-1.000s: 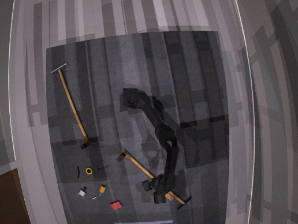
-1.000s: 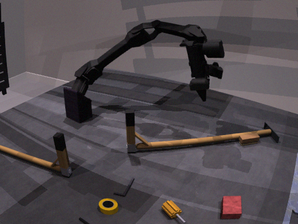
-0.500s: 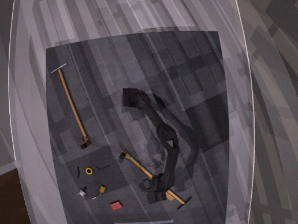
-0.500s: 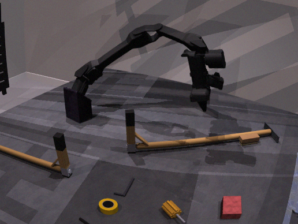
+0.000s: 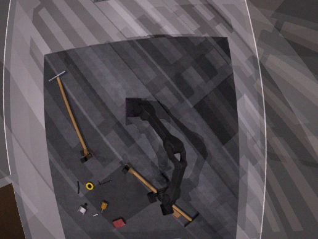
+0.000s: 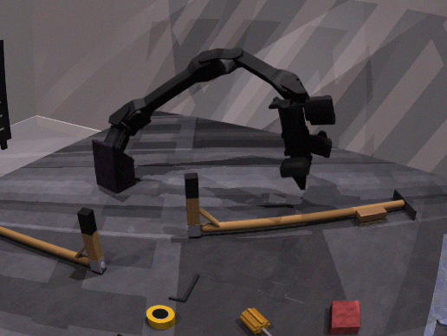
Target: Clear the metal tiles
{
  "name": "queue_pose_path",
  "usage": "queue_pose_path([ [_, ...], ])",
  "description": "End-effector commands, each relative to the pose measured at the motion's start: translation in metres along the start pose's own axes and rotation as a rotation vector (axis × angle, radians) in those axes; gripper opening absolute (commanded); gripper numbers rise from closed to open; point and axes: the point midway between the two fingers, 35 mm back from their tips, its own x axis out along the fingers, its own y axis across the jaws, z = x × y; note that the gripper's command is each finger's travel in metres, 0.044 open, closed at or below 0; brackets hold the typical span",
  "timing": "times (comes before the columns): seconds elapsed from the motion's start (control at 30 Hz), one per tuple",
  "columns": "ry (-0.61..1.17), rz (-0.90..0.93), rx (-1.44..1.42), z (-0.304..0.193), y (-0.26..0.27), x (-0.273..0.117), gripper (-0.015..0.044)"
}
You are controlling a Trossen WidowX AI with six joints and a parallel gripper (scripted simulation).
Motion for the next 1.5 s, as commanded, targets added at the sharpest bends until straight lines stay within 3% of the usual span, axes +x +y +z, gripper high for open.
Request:
queue_pose_path([
  [0.0,-0.001,-0.005,0.01,-0.002,0.0,0.009,0.0],
  [0.7,-0.006,-0.007,0.047,-0.018,0.004,0.056,0.0],
  [1.47,-0.006,-0.009,0.044,-0.006,-0.012,0.059,0.0],
])
